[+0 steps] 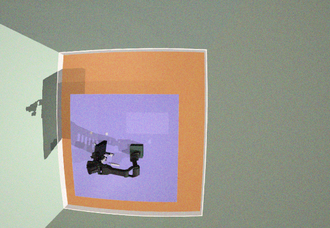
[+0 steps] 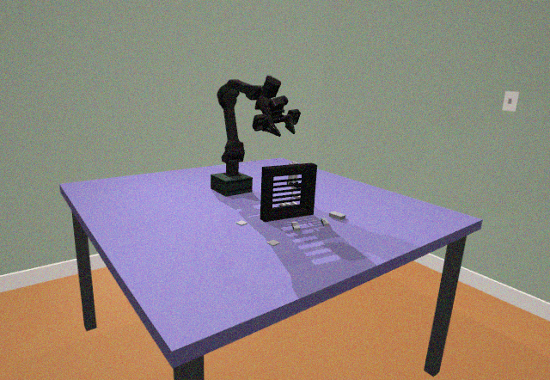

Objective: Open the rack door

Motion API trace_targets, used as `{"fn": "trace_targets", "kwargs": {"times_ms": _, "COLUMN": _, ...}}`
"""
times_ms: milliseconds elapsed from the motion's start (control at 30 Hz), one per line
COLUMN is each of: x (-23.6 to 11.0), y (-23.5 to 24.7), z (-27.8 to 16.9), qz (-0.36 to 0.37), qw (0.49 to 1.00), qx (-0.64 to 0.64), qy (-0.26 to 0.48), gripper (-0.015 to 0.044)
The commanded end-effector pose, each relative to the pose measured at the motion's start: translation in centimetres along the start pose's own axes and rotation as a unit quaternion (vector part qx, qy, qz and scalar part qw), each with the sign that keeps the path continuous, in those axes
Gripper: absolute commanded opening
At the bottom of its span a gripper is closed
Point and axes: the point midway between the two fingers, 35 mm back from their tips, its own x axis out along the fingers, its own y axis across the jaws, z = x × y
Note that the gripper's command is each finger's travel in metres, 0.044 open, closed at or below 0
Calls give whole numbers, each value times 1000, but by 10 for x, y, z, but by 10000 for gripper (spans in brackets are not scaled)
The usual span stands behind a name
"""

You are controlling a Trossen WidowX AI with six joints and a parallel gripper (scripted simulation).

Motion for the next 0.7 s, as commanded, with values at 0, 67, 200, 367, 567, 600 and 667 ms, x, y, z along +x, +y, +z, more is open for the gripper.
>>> {"fn": "trace_targets", "kwargs": {"times_ms": 0, "x": 9, "y": 5, "z": -6, "qz": -1, "qw": 999, "qx": 6, "qy": 41, "gripper": 281}}
{"fn": "trace_targets", "kwargs": {"times_ms": 67, "x": 12, "y": 8, "z": -10, "qz": -1, "qw": 998, "qx": 8, "qy": 64, "gripper": 281}}
{"fn": "trace_targets", "kwargs": {"times_ms": 200, "x": 19, "y": 14, "z": -19, "qz": -3, "qw": 994, "qx": 11, "qy": 109, "gripper": 281}}
{"fn": "trace_targets", "kwargs": {"times_ms": 367, "x": 25, "y": 21, "z": -29, "qz": -6, "qw": 986, "qx": 13, "qy": 165, "gripper": 281}}
{"fn": "trace_targets", "kwargs": {"times_ms": 567, "x": 30, "y": 30, "z": -41, "qz": -11, "qw": 973, "qx": 12, "qy": 230, "gripper": 281}}
{"fn": "trace_targets", "kwargs": {"times_ms": 600, "x": 31, "y": 32, "z": -43, "qz": -12, "qw": 971, "qx": 11, "qy": 240, "gripper": 281}}
{"fn": "trace_targets", "kwargs": {"times_ms": 667, "x": 32, "y": 34, "z": -48, "qz": -15, "qw": 965, "qx": 11, "qy": 262, "gripper": 281}}
